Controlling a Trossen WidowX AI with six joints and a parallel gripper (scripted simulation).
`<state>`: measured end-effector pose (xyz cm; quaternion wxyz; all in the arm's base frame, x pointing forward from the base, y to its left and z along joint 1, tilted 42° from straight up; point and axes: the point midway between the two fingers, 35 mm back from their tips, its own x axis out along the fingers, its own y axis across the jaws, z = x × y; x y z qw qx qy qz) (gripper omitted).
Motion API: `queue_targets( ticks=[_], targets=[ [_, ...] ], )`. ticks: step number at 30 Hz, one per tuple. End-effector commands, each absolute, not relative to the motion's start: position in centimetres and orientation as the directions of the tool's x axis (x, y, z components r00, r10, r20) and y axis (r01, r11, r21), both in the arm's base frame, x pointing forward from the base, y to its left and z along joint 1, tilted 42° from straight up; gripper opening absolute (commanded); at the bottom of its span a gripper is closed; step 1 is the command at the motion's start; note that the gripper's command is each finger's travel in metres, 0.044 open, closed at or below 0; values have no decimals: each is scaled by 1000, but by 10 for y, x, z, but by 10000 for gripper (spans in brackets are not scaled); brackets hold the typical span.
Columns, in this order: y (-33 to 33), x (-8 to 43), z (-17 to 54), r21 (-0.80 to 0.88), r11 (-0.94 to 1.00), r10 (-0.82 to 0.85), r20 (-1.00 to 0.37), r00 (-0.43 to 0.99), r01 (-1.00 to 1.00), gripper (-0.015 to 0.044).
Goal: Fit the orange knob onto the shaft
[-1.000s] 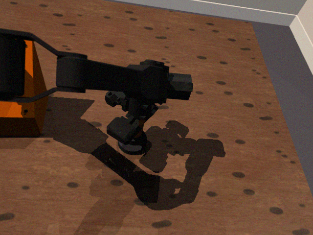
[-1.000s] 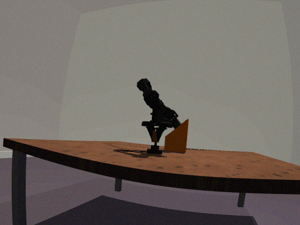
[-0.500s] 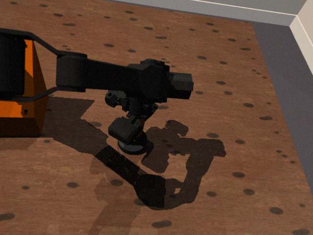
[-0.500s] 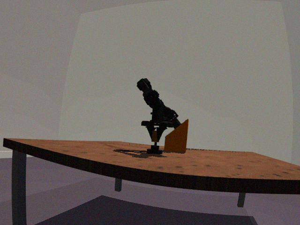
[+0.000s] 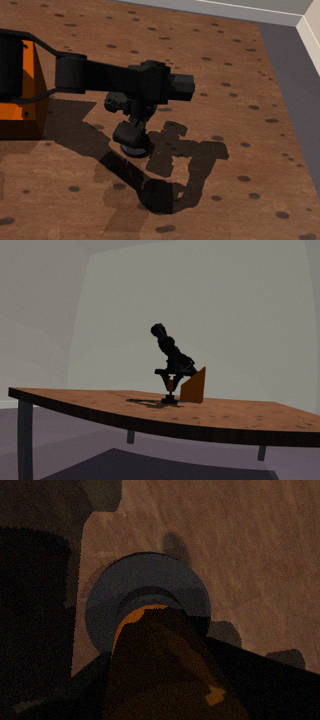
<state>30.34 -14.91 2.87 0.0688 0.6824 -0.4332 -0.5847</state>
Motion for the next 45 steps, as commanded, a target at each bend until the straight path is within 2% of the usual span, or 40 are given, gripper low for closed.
queue_targets(
  ticks=[1,16,23,45],
  targets=[
    [-149,304,28,604,-619,-674,-737,-55,-502,0],
    [-147,307,33,606,-623,-674,-737,-55,-495,0],
    [-148,310,34,654,-689,-674,-737,-55,-312,0],
    [-147,306,31,654,-689,-674,-737,-55,-312,0]
  ],
)
